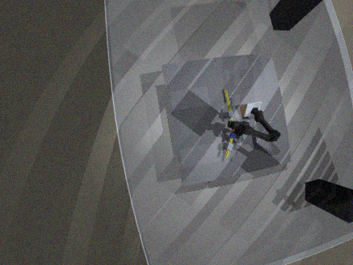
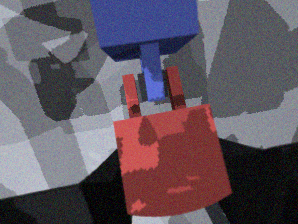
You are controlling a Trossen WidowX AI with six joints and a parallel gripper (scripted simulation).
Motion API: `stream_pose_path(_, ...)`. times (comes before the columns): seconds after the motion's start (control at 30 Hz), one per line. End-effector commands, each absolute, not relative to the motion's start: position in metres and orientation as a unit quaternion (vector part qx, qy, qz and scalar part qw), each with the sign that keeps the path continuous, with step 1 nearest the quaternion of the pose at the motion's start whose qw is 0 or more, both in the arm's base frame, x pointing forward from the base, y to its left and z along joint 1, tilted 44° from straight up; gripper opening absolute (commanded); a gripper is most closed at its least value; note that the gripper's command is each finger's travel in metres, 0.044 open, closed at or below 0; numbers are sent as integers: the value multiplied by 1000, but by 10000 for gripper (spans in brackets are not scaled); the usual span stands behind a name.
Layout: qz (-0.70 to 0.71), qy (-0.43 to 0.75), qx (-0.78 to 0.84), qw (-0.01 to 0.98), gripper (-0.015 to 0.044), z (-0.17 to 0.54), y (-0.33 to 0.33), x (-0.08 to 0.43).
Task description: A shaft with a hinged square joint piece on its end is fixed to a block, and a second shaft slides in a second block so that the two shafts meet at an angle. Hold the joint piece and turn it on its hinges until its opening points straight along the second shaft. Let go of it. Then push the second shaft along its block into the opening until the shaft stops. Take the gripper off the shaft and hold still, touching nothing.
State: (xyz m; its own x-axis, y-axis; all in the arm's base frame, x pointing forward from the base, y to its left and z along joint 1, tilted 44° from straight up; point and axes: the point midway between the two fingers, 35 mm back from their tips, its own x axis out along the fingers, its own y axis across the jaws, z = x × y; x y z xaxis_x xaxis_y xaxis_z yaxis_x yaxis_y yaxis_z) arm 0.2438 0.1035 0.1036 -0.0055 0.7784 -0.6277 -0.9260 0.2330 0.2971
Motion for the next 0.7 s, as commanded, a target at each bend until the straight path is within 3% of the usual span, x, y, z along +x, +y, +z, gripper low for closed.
stream_pose_path(0.0,626,328,-106,699,0,101,104,246)
stream_pose_path(0.67,658,262,-118,696,0,97,106,251)
